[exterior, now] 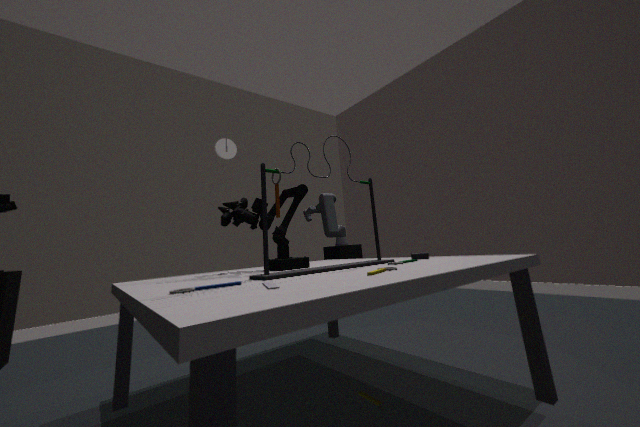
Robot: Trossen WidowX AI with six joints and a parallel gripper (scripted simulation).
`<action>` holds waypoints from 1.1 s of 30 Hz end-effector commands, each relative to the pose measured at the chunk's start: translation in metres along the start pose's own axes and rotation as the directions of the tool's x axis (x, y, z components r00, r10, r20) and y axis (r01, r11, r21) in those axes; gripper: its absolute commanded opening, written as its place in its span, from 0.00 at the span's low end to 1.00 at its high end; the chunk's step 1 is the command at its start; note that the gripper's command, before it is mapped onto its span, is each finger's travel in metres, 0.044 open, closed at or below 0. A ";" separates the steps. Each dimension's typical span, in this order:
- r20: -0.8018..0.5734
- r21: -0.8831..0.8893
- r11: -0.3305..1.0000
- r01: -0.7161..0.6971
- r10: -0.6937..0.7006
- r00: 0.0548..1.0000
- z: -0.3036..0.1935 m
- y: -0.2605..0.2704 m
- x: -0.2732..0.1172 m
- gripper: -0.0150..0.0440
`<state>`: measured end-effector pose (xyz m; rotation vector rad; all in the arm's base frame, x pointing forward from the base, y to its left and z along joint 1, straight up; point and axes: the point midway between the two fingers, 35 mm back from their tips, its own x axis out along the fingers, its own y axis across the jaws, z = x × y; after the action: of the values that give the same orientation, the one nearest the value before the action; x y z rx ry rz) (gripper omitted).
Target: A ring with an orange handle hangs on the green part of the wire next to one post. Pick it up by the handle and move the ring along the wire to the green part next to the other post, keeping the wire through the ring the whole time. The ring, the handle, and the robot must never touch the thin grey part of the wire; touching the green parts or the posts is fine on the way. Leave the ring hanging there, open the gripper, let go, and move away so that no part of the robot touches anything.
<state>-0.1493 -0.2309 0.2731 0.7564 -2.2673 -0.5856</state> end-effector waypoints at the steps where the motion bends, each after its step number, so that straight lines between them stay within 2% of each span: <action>1: -0.120 -0.180 0.973 0.142 -0.165 0.979 -0.023 -0.039 0.001 0.53; 5: -0.273 -0.399 0.891 0.218 -0.343 0.899 -0.055 -0.083 -0.009 0.53; 8: -0.384 -0.544 0.814 0.203 -0.457 0.802 -0.078 -0.114 -0.023 0.53; 13: -0.552 -0.707 0.705 0.053 -0.598 0.581 -0.116 -0.159 -0.060 0.53; 17: -0.661 -0.736 0.662 -0.141 -0.656 0.364 -0.143 -0.188 -0.099 0.53; 21: -0.738 -0.658 0.667 -0.350 -0.663 0.126 -0.165 -0.208 -0.145 0.53; 26: -0.783 -0.420 0.716 -0.557 -0.597 -0.177 -0.185 -0.222 -0.207 0.53; 30: -0.774 -0.146 0.757 -0.637 -0.488 -0.403 -0.194 -0.224 -0.258 0.53; 33: -0.741 0.084 0.766 -0.638 -0.380 -0.554 -0.195 -0.221 -0.294 0.53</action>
<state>0.2303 -0.2578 0.1565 0.2052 -0.0748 -0.1956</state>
